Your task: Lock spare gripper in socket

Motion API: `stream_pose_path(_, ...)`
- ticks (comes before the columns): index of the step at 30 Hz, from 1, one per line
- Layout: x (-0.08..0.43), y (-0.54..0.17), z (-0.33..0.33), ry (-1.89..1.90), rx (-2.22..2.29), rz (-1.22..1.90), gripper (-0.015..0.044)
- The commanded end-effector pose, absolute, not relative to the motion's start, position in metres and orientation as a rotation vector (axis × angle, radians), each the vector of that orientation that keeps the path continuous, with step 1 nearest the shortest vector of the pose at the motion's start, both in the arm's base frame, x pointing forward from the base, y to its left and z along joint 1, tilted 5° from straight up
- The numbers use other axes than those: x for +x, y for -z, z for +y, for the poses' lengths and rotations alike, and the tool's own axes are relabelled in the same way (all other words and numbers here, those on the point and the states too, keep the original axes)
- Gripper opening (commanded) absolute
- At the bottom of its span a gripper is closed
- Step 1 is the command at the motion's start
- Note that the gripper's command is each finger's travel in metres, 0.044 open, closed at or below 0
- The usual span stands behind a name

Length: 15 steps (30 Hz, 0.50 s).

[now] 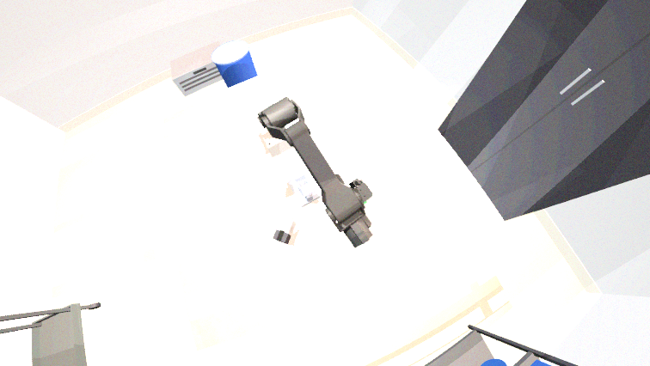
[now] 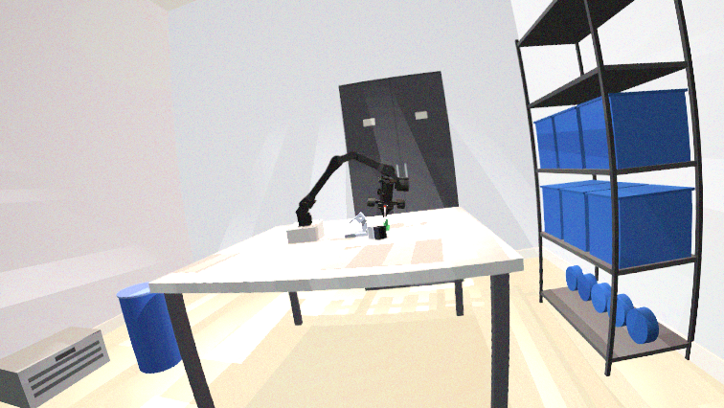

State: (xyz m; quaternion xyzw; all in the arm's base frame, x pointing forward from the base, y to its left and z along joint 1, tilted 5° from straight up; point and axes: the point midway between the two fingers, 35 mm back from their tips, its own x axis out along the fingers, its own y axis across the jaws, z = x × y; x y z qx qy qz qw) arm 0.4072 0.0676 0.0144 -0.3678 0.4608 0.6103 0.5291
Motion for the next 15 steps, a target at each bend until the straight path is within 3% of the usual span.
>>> stream_pose_path(1,0.406,-0.008,0.067,-1.457,-0.873,1.105,0.0000)
stream_pose_path(15,0.405,0.010,0.066,-1.453,-0.877,1.100,0.0000)
